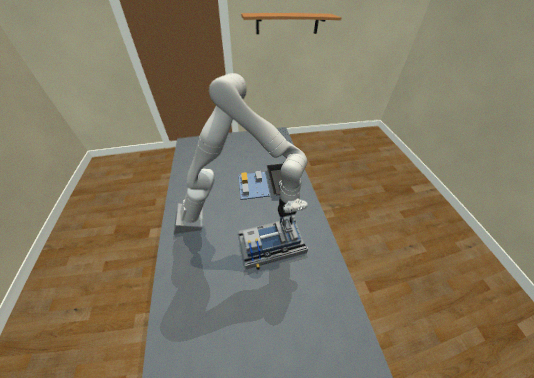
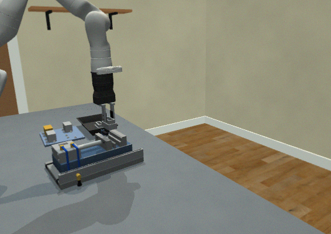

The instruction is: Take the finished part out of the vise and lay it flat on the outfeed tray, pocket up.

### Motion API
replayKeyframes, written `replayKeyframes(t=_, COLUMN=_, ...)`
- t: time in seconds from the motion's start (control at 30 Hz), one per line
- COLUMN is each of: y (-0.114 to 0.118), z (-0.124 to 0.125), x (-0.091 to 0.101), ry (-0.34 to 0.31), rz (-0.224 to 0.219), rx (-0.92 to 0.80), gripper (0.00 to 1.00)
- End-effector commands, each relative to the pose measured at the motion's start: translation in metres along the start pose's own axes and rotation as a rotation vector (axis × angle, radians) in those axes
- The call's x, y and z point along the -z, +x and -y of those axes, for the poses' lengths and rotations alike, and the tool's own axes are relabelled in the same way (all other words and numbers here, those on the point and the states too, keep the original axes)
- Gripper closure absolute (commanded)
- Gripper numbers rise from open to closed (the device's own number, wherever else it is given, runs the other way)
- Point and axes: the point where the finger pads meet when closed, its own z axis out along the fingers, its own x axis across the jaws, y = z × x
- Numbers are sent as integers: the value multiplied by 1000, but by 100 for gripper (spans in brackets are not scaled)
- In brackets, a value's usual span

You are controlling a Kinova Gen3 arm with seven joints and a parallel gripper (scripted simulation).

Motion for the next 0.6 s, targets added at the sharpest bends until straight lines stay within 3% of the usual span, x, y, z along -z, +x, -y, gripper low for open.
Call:
replayKeyframes(t=0.0, y=0, z=0, x=0, ry=1, rz=1, rx=2, gripper=100)
replayKeyframes(t=0.57, y=-3, z=-9, x=1, ry=1, rz=1, rx=70, gripper=100)
